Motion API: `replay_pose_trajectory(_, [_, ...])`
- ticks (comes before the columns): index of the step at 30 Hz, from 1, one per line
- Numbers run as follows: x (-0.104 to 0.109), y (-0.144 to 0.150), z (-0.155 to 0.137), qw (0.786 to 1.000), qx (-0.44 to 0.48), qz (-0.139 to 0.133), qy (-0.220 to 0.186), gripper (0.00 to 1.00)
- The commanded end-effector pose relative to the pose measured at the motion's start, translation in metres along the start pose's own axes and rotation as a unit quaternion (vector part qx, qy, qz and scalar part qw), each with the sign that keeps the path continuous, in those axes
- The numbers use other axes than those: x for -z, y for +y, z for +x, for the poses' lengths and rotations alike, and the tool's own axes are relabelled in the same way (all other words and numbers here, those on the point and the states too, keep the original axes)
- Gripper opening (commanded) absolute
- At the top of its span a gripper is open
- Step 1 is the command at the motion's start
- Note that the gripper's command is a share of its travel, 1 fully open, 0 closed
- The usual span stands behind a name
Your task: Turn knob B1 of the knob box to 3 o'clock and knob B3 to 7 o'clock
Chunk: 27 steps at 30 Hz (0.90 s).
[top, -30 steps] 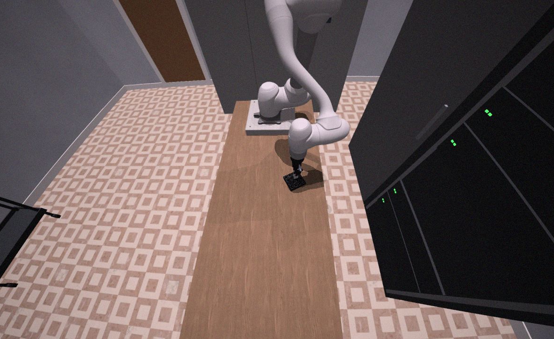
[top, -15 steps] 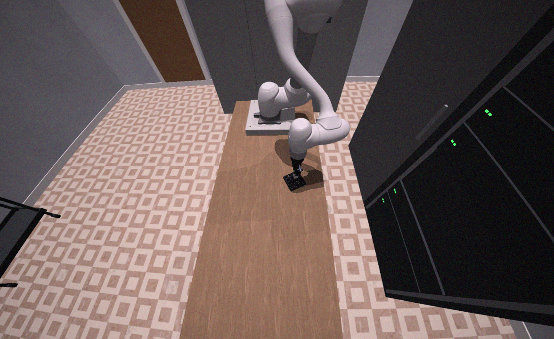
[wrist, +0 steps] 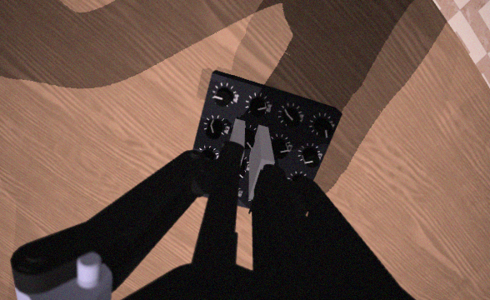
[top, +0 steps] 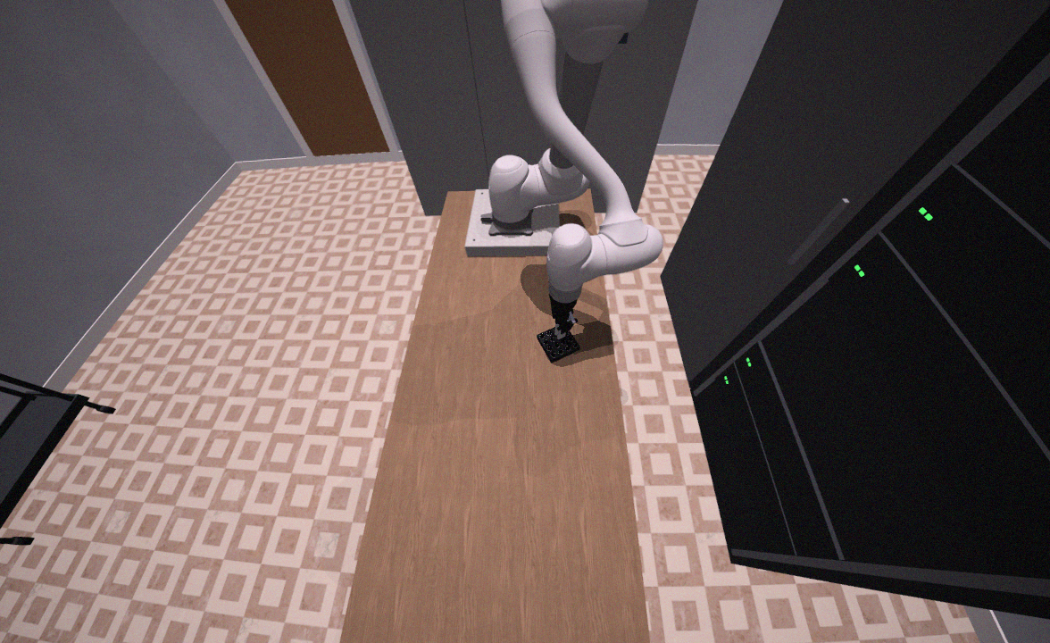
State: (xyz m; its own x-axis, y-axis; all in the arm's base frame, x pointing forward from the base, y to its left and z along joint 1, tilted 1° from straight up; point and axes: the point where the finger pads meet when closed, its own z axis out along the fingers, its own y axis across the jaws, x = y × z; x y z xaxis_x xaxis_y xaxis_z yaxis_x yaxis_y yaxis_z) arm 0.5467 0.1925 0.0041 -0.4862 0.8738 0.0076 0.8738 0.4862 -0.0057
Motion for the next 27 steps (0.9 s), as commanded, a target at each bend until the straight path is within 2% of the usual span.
replay_pose_trajectory(1, [0.0001,0.0,0.0,1.0,0.02,0.0,0.002,0.05])
replay_pose_trajectory(8, [0.0001,0.0,0.0,0.997,0.073,-0.001,0.002,0.05])
replay_pose_trajectory(22, [0.0001,0.0,0.0,0.997,0.076,-0.001,0.002,0.05])
replay_pose_trajectory(23, [0.0001,0.0,0.0,0.997,0.076,-0.001,0.002,0.12])
replay_pose_trajectory(27, [0.0001,0.0,0.0,0.997,0.076,-0.001,0.002,0.12])
